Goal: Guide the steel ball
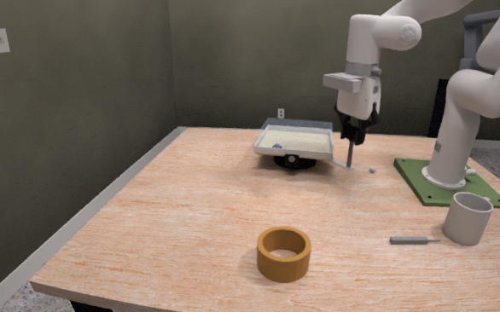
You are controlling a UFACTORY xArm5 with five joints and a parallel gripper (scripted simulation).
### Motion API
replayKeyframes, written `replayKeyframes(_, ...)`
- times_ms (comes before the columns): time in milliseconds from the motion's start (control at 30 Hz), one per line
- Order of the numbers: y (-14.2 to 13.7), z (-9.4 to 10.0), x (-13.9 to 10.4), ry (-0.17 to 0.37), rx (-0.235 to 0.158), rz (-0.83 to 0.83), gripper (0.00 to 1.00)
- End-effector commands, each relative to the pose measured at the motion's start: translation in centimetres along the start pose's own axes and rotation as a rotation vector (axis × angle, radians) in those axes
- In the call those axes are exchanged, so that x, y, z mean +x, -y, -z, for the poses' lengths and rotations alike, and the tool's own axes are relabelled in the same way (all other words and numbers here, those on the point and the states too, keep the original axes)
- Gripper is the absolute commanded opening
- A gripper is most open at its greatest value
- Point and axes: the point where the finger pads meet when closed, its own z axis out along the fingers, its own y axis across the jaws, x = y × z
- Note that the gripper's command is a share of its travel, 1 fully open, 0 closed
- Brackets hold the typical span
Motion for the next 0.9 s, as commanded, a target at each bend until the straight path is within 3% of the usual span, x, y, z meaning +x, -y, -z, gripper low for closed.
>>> replayKeyframes(0, -0.05, 0.13, 0.09, -0.002, -0.001, 0.0, 0.0)
replayKeyframes(867, -0.01, 0.07, 0.15, -0.003, -0.001, 0.002, 0.0)
